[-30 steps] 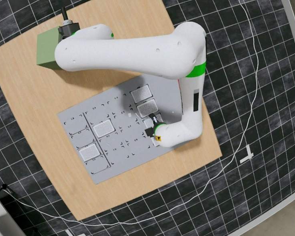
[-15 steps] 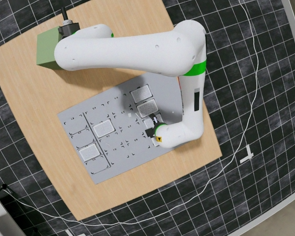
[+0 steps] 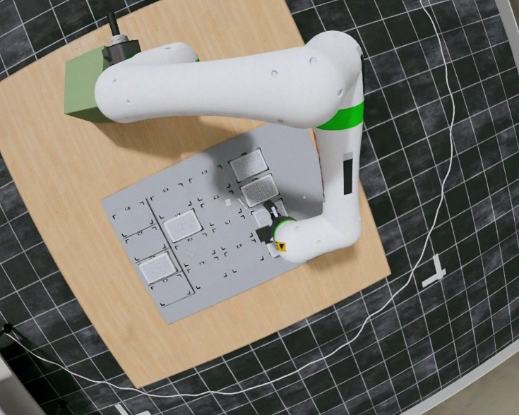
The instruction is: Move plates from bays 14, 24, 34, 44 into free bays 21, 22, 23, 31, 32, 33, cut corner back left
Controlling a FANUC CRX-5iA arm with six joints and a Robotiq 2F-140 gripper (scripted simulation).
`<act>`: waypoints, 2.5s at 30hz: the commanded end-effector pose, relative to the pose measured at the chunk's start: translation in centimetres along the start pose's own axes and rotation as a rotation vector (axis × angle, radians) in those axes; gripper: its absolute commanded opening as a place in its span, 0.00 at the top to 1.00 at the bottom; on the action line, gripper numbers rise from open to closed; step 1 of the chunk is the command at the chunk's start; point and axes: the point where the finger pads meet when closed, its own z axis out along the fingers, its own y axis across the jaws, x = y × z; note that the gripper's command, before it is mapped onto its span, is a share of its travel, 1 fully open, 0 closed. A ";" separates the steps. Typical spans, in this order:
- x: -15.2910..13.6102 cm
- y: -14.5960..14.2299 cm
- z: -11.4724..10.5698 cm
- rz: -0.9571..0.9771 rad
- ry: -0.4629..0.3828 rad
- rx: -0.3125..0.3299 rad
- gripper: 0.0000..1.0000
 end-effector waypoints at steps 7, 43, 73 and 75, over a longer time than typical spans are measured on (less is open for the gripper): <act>0.0 -0.1 -1.2 -0.001 0.001 0.002 0.30; 0.8 0.0 -3.9 -0.001 0.001 0.002 0.30; 11.2 0.0 -3.9 0.000 0.001 0.002 0.30; 12.0 0.0 -3.9 0.000 0.001 0.002 0.30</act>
